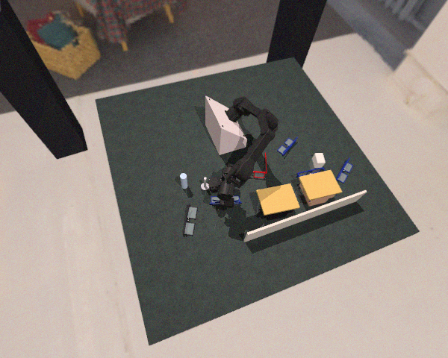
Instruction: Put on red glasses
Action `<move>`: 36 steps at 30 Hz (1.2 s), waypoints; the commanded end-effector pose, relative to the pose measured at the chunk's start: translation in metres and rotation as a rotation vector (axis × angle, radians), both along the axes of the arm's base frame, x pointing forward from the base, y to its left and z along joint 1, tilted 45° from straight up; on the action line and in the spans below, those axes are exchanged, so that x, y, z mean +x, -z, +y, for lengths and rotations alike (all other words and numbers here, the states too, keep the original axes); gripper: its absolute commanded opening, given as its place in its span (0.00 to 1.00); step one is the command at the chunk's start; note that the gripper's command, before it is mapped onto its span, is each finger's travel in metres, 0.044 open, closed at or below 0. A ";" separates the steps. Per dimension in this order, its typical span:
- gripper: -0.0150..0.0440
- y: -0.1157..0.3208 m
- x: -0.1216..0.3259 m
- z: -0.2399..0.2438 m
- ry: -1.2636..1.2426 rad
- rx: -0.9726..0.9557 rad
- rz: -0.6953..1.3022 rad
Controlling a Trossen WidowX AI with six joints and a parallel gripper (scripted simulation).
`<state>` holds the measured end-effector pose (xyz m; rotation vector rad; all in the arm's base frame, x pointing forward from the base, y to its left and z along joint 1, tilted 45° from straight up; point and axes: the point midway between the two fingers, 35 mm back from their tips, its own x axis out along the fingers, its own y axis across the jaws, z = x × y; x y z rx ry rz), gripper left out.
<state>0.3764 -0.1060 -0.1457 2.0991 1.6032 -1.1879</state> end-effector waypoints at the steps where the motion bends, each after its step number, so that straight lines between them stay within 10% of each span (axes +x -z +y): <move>1: 0.25 0.002 0.001 0.001 0.003 0.006 0.006; 36: 0.25 0.005 0.011 -0.004 0.003 0.006 0.005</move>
